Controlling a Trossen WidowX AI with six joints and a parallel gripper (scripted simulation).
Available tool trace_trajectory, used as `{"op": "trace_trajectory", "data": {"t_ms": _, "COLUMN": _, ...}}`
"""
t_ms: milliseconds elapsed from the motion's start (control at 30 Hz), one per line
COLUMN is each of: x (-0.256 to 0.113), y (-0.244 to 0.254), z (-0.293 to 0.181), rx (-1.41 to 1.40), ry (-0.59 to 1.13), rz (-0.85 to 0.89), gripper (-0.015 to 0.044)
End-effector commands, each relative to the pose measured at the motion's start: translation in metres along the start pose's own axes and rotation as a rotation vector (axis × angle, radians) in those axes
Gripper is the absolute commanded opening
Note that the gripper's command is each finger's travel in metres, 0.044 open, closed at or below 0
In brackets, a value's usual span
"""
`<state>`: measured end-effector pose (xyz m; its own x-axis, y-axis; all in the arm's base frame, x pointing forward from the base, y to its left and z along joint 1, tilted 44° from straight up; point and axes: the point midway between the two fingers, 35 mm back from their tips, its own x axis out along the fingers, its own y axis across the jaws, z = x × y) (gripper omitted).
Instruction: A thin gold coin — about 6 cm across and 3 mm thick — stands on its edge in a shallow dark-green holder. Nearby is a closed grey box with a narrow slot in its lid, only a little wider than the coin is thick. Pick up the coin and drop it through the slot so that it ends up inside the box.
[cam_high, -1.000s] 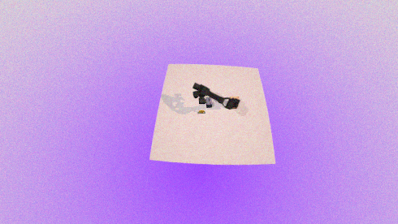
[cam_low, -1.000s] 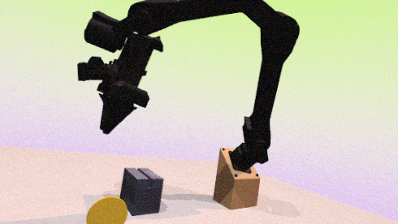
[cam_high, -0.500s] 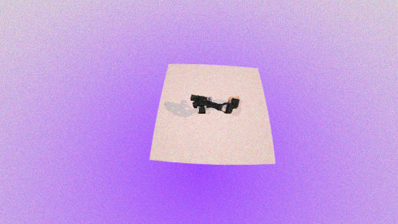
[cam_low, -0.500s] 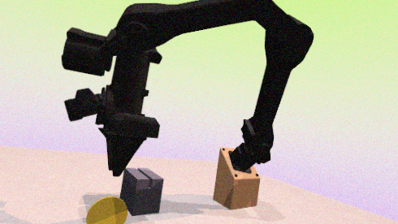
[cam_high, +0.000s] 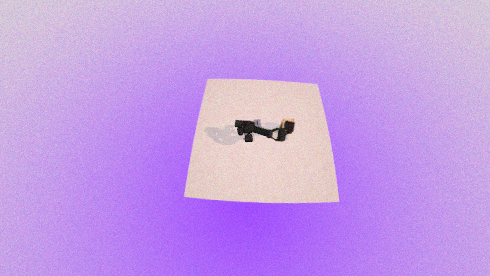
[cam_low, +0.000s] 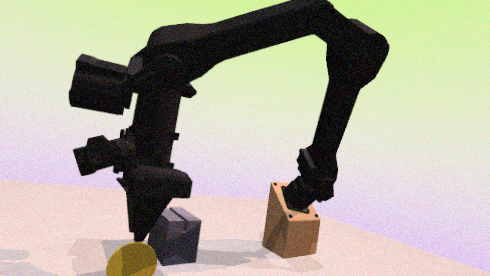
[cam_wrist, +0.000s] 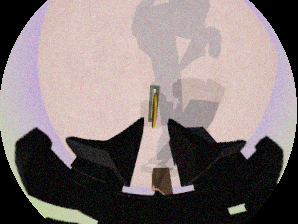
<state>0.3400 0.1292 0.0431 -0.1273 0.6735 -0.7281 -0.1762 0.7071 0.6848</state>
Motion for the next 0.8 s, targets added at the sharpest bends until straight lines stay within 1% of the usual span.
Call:
{"op": "trace_trajectory", "data": {"t_ms": 0, "x": 0.007, "y": 0.0, "z": -0.001, "rx": 0.008, "ry": 0.003, "rz": 0.004, "gripper": 0.0161}}
{"op": "trace_trajectory", "data": {"t_ms": 767, "x": 0.044, "y": 0.001, "z": -0.001, "rx": 0.009, "ry": 0.003, "rz": 0.007, "gripper": 0.0161}}
